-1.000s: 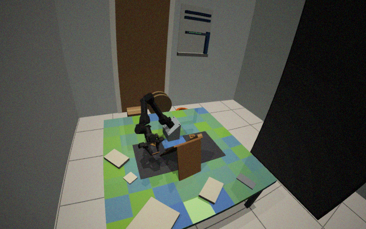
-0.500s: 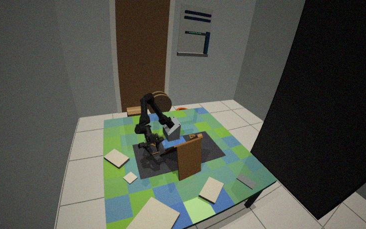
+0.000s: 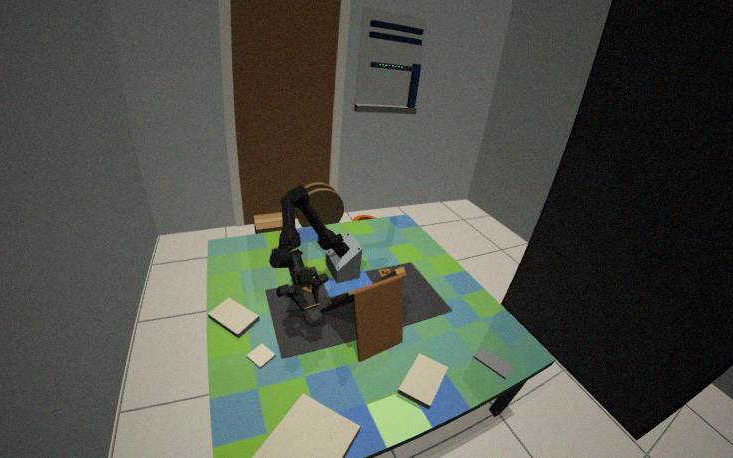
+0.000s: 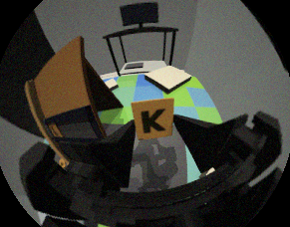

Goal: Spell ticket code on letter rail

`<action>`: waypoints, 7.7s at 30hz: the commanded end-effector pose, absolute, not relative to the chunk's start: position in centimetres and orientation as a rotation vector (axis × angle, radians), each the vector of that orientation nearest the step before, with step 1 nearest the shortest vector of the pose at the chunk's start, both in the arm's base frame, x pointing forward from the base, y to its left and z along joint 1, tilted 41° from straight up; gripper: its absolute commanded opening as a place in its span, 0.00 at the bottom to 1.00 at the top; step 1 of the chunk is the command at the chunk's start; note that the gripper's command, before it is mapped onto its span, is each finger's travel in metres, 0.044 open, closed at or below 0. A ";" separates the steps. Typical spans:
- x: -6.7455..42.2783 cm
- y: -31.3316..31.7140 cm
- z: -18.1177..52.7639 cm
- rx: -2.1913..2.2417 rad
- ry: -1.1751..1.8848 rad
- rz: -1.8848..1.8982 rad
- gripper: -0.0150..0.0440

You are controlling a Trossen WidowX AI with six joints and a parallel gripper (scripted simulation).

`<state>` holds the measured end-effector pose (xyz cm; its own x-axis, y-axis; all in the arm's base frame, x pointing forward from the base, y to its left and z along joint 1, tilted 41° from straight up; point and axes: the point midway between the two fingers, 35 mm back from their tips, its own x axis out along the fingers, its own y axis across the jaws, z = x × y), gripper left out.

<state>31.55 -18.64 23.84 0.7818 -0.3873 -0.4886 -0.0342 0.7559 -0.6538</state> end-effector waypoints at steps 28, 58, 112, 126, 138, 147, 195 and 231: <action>31.6 -18.6 24.0 -0.701 0.649 -0.204 0.25; 31.6 -18.6 24.0 -0.701 0.649 -0.204 0.25; 31.6 -18.6 24.0 -0.701 0.649 -0.204 0.25; 31.6 -18.6 24.0 -0.701 0.649 -0.204 0.25; 31.6 -18.4 23.6 -0.701 0.650 -0.204 0.25; 31.5 -18.1 23.3 -0.701 0.649 -0.203 0.25; 31.4 -16.3 21.6 -0.699 0.650 -0.202 0.25; 31.3 -14.9 20.4 -0.698 0.650 -0.202 0.25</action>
<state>31.44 -15.03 20.73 0.7893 -0.3781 -0.4838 -0.0402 0.7545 -0.6551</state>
